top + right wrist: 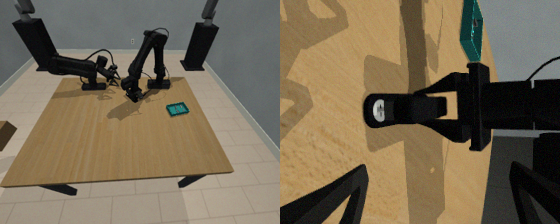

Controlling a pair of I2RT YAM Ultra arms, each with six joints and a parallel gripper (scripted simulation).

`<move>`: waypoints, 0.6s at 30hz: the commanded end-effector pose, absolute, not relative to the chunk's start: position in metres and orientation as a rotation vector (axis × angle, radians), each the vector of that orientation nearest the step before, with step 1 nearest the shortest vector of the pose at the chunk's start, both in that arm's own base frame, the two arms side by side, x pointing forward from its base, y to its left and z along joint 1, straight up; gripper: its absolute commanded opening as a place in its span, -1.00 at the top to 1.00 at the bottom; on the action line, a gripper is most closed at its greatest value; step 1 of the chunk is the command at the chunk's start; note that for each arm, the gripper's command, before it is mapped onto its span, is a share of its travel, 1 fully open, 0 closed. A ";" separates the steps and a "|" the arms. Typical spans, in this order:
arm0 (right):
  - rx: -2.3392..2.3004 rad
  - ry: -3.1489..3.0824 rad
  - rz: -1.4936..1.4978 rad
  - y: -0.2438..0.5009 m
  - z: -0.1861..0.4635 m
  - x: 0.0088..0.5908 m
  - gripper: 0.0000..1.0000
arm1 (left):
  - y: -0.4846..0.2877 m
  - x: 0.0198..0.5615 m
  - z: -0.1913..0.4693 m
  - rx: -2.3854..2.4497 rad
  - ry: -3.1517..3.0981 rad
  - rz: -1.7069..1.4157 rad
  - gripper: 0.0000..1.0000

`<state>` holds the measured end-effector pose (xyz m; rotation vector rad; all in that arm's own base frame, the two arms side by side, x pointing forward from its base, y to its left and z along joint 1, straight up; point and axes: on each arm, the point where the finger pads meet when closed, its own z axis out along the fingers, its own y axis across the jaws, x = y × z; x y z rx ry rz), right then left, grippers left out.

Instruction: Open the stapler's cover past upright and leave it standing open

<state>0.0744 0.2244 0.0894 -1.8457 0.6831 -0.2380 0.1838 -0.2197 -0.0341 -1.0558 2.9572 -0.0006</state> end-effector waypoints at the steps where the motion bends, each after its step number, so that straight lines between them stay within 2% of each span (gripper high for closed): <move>1: -1.911 0.611 -0.199 0.220 0.099 0.071 -1.00 | -0.220 0.184 -0.033 -1.063 2.953 -0.014 0.35; 18: -1.868 0.639 -0.192 0.222 0.106 0.073 -1.00 | -0.220 0.184 -0.033 -1.063 2.953 -0.014 0.35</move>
